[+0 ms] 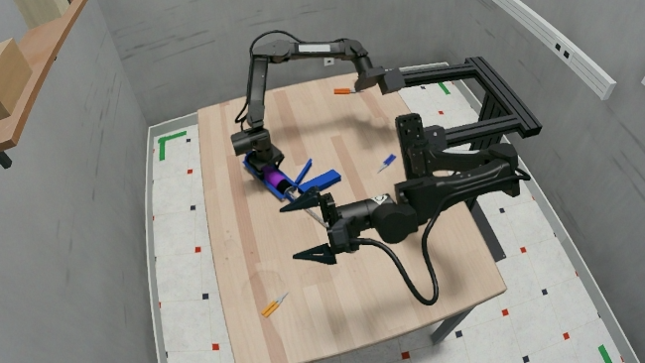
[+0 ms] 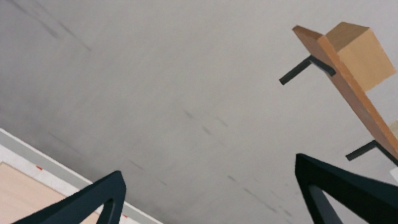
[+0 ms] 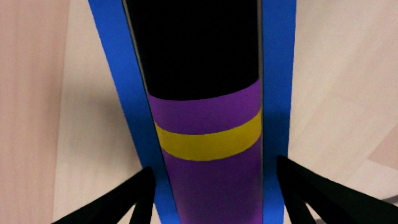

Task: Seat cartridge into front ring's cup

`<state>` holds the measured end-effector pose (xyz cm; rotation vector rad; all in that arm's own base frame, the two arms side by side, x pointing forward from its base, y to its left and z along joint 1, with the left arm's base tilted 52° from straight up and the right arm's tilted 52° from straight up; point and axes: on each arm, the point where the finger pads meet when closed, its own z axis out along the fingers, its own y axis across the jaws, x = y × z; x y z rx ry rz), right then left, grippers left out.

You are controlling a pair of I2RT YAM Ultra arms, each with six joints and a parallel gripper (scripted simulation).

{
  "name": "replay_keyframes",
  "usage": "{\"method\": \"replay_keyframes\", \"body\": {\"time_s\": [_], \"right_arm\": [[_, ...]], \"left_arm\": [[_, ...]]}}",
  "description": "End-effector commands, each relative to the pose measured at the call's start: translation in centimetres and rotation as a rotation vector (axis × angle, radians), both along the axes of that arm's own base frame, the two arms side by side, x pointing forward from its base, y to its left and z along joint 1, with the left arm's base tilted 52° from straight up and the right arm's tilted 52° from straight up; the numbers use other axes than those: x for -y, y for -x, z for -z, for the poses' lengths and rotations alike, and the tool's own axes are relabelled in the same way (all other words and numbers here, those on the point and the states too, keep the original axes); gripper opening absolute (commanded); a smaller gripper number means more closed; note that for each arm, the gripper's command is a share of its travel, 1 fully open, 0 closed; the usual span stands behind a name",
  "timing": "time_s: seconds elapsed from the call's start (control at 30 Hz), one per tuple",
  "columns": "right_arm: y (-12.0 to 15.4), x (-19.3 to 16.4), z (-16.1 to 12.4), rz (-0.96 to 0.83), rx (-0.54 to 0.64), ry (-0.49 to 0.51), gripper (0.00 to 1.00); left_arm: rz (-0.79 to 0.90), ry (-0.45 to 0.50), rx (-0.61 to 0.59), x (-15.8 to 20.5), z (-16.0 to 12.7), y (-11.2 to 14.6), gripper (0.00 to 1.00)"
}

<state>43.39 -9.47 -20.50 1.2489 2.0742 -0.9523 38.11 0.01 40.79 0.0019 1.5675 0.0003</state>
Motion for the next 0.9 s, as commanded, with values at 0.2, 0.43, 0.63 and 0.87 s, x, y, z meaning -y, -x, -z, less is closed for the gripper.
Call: {"method": "replay_keyframes", "body": {"time_s": [0.2, 0.43, 0.63, 0.87], "right_arm": [[-1.4, -0.2, -0.4, -0.016, 0.029, 0.009, 0.73], [-0.5, 0.4, 0.0, -0.001, 0.008, 0.012, 0.0], [2.1, 0.8, 1.1, 0.014, -0.052, 0.018, 0.0], [2.2, 0.9, 1.1, 0.017, -0.055, 0.018, 0.0]], "left_arm": [[0.03, -0.015, 0.011, 0.8, -1.0, -0.2, 1.0], [0.03, -0.015, 0.011, 0.8, -1.0, -0.2, 1.0], [0.03, -0.015, 0.011, 0.8, -1.0, -0.2, 1.0], [0.03, -0.015, 0.011, 0.8, -1.0, -0.2, 1.0]]}}
